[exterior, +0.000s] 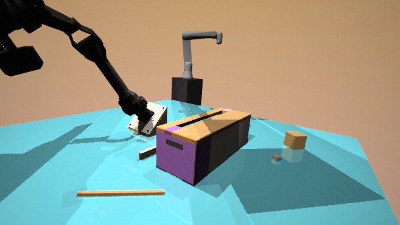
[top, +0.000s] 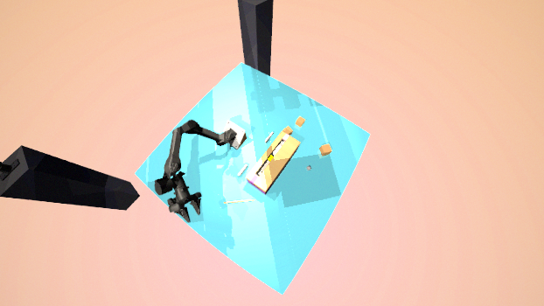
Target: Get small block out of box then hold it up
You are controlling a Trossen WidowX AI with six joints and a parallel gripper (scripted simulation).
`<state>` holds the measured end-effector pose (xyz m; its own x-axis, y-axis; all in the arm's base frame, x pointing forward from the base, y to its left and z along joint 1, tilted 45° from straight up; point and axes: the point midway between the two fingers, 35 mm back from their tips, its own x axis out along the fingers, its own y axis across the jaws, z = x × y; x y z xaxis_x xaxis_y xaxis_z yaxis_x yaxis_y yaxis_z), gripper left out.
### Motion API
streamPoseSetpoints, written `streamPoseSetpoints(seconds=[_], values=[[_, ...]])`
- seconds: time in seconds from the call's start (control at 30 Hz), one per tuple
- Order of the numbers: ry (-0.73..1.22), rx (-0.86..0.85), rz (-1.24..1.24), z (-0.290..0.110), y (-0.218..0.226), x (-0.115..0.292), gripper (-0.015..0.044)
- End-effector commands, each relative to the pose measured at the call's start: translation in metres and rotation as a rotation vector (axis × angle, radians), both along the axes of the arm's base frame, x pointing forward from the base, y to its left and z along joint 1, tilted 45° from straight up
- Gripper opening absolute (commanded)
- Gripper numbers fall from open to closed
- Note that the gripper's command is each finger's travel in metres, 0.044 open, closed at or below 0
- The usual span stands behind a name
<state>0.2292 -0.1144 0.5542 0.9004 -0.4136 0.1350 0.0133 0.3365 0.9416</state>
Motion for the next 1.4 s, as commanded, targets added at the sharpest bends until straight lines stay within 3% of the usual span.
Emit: streamPoseSetpoints(seconds=[0.0,0.27,0.5,0.77,0.97,1.1,1.37], values=[[0.13,0.113,0.069,-0.043,0.008,0.039,0.04],[0.427,0.341,0.15,-0.142,0.041,0.102,0.04],[0.75,0.467,0.161,-0.238,0.096,0.128,0.04],[1.143,0.459,0.086,-0.343,0.165,0.112,0.04],[1.427,0.297,-0.045,-0.41,0.208,0.067,0.04],[1.529,0.172,-0.12,-0.434,0.222,0.042,0.04],[1.532,0.166,-0.123,-0.435,0.222,0.041,0.04]])
